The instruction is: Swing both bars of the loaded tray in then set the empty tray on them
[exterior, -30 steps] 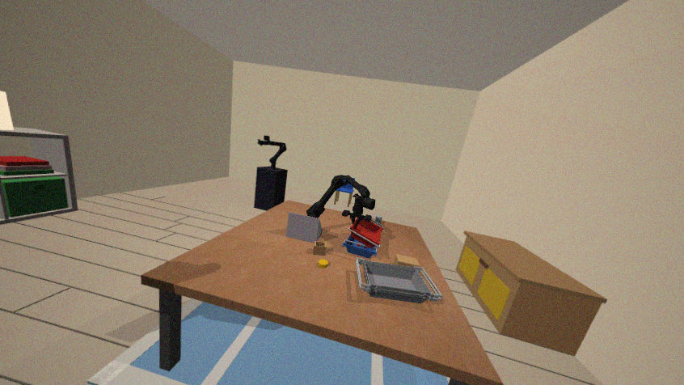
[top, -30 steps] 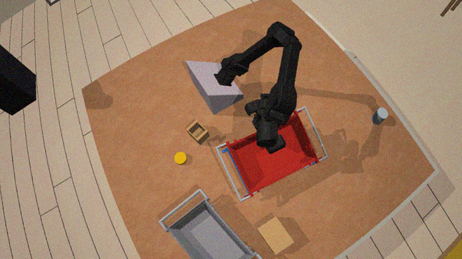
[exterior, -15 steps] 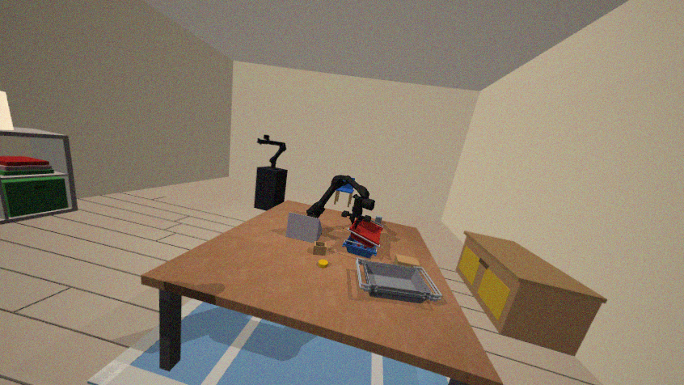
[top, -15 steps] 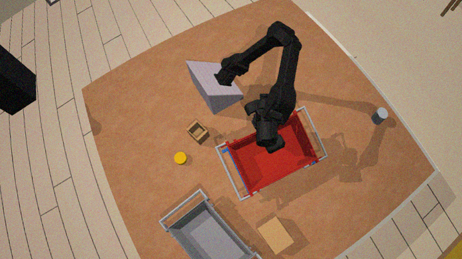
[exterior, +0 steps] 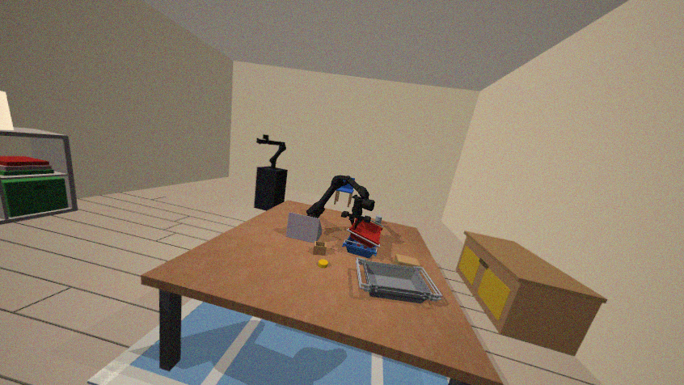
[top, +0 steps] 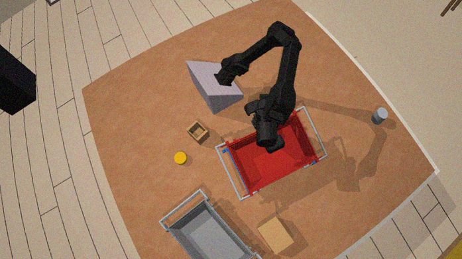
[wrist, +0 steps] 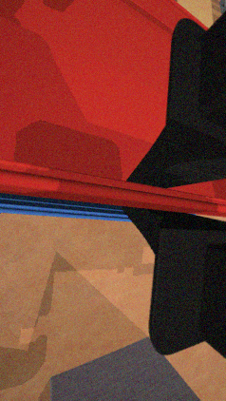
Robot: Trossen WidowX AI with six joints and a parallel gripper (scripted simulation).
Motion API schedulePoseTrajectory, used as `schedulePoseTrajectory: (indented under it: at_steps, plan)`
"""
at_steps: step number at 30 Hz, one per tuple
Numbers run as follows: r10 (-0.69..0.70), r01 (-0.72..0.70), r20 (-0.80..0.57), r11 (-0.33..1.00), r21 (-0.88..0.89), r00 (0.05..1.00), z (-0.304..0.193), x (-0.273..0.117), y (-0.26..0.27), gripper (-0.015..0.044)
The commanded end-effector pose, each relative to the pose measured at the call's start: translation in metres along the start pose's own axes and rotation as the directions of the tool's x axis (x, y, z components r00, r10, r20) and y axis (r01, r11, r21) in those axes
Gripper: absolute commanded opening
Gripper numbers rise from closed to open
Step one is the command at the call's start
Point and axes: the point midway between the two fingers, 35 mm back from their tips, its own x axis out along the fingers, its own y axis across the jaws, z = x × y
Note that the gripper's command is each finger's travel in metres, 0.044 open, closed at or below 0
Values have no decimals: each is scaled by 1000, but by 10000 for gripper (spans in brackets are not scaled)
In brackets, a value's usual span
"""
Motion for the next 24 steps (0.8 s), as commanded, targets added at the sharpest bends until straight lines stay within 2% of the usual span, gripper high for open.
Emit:
schedulePoseTrajectory:
  at_steps: [1, 24]
  plan:
    - [19, -19, 0, 1000, 1, 1000, 2, 5, 3, 0]
    - [19, -19, 0, 1000, 1, 1000, 2, 13, 6, 0]
